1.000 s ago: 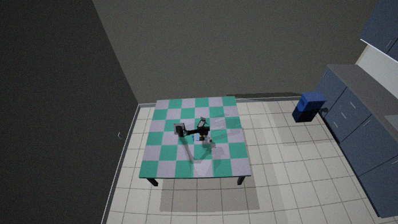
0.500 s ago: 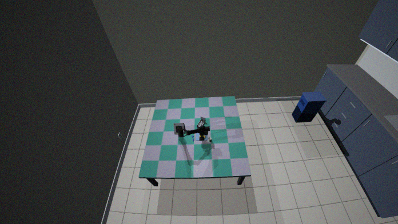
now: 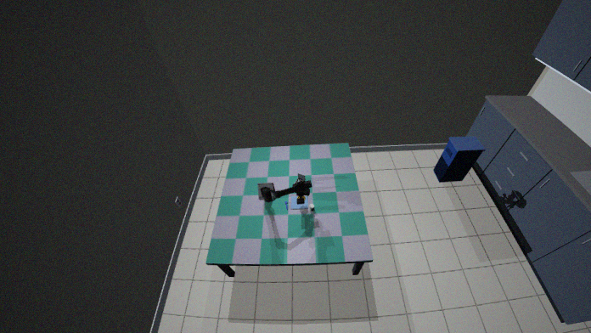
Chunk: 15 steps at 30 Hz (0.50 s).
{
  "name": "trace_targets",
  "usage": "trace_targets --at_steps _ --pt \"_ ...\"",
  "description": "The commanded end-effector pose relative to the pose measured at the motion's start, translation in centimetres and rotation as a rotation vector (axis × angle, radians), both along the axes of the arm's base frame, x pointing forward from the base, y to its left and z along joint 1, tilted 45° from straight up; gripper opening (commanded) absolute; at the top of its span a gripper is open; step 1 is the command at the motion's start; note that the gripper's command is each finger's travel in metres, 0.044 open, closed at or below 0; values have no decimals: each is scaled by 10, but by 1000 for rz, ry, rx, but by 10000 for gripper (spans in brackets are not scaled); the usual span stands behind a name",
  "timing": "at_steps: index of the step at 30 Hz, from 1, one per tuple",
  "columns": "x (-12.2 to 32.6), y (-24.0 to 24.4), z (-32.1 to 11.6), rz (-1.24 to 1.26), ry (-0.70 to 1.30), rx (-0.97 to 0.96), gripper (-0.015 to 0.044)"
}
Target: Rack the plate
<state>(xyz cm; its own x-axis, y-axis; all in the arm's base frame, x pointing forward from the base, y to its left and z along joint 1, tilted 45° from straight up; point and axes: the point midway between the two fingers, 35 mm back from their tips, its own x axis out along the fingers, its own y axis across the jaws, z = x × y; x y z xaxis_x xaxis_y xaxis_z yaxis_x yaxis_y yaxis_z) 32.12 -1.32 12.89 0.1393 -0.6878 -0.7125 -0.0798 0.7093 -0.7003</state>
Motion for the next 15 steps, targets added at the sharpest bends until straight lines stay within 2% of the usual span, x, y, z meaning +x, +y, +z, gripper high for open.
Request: trace_targets --at_steps 1,15 --pt "-1 17 15 17 -10 12 0" --pt "-5 58 58 60 -22 21 0"
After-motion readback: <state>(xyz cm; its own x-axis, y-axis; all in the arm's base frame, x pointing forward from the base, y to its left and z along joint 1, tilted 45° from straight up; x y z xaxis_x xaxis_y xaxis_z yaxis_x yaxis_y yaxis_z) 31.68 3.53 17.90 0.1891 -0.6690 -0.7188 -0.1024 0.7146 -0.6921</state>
